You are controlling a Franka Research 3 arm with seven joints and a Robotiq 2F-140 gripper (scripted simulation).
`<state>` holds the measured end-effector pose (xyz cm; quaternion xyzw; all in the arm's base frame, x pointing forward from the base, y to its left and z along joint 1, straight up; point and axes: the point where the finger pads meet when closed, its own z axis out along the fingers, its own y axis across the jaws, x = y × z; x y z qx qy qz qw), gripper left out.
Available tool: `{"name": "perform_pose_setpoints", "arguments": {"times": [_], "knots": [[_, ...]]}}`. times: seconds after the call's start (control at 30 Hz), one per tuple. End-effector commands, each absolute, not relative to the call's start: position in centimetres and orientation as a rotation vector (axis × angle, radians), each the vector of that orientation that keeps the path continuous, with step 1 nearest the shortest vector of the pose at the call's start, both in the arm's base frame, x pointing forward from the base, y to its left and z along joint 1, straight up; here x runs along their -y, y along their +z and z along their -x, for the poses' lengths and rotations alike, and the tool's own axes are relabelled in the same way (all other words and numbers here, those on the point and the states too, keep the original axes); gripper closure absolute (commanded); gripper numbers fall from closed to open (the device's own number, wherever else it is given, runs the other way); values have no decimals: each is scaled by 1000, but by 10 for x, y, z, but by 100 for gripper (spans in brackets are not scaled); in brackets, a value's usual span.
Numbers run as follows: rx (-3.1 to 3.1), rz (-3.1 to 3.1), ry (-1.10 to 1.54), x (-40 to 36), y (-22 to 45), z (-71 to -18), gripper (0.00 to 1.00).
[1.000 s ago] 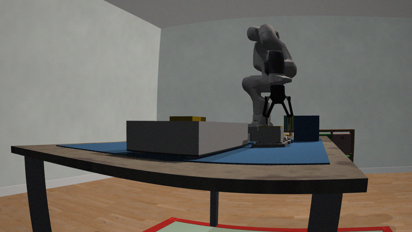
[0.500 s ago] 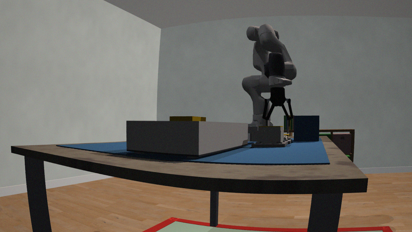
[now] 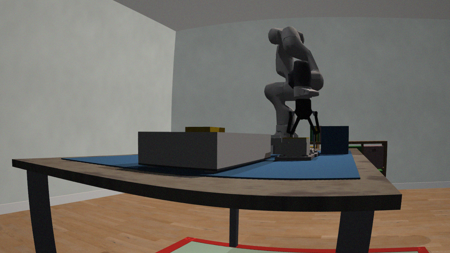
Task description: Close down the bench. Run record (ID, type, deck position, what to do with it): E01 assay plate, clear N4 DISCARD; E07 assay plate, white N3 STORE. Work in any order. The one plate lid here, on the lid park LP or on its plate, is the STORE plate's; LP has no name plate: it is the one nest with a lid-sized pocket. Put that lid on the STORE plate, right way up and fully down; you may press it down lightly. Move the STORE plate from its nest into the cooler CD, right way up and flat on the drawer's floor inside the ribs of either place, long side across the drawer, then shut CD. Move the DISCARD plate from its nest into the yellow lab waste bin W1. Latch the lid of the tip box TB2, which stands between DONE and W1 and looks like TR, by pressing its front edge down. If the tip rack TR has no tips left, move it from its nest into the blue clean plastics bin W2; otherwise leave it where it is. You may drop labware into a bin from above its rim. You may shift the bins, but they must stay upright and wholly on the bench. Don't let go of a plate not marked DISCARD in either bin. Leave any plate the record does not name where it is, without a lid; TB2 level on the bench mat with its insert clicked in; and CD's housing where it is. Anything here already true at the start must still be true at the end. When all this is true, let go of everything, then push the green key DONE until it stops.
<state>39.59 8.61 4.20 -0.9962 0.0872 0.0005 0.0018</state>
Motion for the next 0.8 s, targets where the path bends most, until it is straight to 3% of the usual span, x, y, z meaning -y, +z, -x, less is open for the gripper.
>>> {"name": "perform_pose_setpoints", "arguments": {"times": [0.0,0.37,0.4,0.77], "knots": [[-293,3124,-12,-86,39,-398,34],[-293,3124,-12,-86,37,-398,34],[-293,3124,-12,-86,37,-398,100],[-293,3124,-12,-86,37,-398,100]]}}
